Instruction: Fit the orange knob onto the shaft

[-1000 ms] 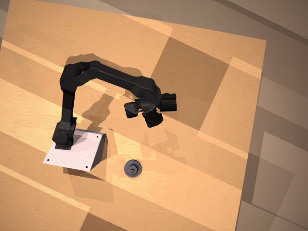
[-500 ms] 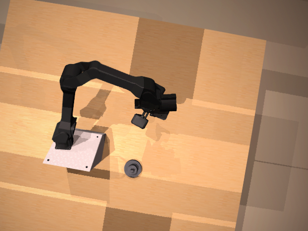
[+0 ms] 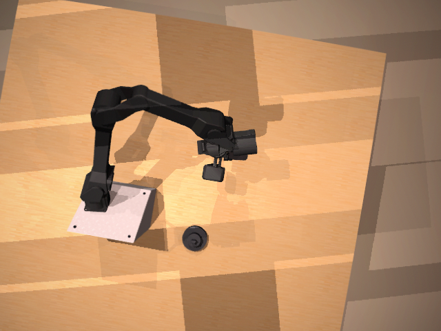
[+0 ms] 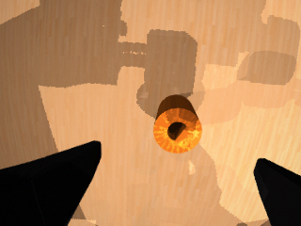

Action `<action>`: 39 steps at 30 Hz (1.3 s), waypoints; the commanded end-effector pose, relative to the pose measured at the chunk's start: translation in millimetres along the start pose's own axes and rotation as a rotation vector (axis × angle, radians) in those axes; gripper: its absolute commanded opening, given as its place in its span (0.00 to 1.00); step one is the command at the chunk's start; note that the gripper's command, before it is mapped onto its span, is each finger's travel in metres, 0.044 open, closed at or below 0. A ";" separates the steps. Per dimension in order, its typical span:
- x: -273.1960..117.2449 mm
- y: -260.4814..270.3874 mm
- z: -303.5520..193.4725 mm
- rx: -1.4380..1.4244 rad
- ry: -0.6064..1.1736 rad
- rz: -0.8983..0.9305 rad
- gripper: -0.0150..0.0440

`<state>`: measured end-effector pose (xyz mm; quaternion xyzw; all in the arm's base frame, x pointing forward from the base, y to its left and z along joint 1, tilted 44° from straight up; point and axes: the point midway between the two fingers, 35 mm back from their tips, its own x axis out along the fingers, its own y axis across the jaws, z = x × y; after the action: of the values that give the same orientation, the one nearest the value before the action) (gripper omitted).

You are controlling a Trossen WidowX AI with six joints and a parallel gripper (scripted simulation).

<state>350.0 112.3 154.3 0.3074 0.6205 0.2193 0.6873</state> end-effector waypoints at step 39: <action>81.1 -0.6 -4.4 0.003 0.020 -0.001 1.00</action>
<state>357.2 164.0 102.6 0.3068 0.6238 0.2251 0.6827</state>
